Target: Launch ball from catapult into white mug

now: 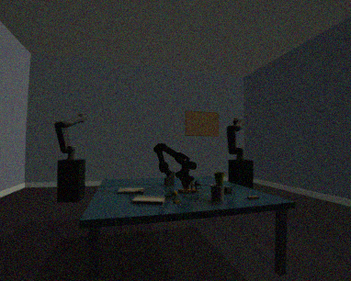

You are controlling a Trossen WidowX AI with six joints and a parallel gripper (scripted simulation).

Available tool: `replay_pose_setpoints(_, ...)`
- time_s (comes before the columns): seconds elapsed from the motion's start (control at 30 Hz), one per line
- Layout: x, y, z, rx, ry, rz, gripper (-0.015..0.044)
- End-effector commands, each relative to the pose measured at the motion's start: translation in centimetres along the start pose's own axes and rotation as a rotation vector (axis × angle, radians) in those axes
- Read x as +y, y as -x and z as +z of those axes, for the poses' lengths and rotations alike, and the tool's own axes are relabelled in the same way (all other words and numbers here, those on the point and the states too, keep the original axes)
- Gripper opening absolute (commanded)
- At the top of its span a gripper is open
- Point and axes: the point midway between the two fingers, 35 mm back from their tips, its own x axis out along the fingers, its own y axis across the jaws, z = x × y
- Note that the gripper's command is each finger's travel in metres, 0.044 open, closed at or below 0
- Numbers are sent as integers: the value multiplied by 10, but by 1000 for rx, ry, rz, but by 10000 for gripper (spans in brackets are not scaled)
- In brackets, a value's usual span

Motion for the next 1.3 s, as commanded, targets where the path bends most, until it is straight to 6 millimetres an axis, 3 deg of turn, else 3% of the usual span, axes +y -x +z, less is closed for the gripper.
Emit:
replay_pose_setpoints(0.0, 0, 1, 0, -1, -1, 2, 157)
replay_pose_setpoints(0.3, 1, 3, 0, 0, -1, 2, 394)
replay_pose_setpoints(0.37, 3, 24, -1, 2, 0, 2, 440)
replay_pose_setpoints(0.5, 1, 90, -1, 4, 2, 0, 440)
replay_pose_setpoints(0.57, -1, 100, -1, 4, 2, -1, 440)
replay_pose_setpoints(0.67, -1, 100, -1, 4, 2, -1, 440)
replay_pose_setpoints(0.7, 0, 82, -5, -3, 18, -3, 440)
replay_pose_setpoints(0.8, 0, 82, -5, -3, 18, -3, 440)
replay_pose_setpoints(0.9, -2, 96, -2, 0, 15, 10, 440)
replay_pose_setpoints(1.07, -2, 96, -2, 0, 15, 10, 440)
replay_pose_setpoints(1.27, -1, 49, -1, -2, 14, 10, 440)
